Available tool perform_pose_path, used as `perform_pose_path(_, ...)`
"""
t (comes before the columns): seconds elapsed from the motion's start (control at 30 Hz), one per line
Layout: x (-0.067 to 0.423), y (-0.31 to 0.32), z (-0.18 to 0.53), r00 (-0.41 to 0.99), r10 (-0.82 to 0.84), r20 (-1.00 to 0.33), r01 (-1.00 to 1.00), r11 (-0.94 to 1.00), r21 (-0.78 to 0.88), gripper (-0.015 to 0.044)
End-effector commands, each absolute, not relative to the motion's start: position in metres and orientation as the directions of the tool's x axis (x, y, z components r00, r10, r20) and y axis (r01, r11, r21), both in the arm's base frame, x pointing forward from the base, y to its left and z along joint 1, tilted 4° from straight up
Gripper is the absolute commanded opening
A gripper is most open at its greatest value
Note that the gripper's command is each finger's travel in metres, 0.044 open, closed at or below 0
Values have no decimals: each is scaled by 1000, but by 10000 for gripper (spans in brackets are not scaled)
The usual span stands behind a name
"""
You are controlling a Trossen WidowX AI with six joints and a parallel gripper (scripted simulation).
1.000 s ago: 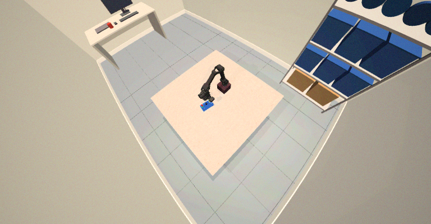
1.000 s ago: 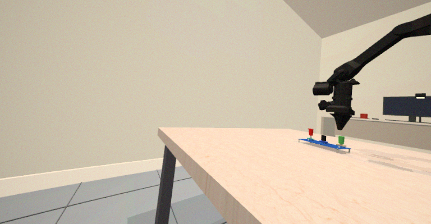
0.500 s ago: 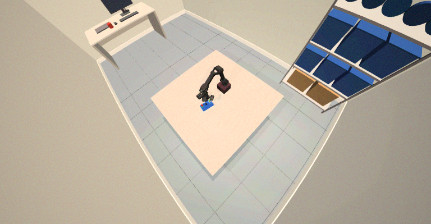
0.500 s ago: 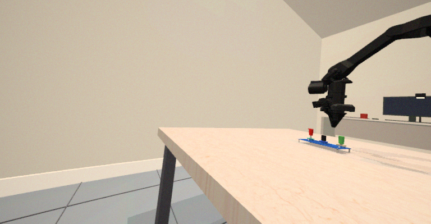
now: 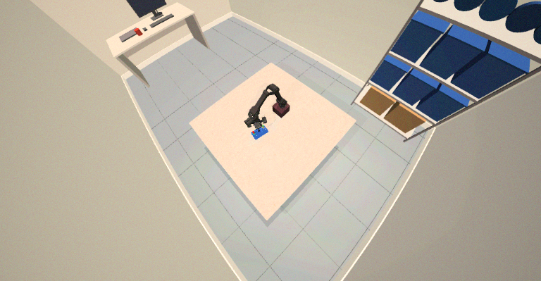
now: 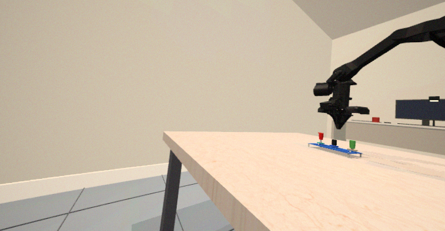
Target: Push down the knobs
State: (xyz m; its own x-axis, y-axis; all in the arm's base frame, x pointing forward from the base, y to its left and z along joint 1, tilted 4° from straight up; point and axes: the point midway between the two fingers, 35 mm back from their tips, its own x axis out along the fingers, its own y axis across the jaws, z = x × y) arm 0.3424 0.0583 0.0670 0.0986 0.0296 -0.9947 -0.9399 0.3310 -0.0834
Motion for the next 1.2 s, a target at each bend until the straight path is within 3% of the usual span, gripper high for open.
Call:
perform_pose_path(0.0,349,59,70,99,32,-995,-977,194,-91,0)
perform_pose_path(0.57,370,62,78,95,32,-995,-919,-383,-100,0)
perform_pose_path(1.17,391,65,85,90,33,-995,-523,-849,-76,0)
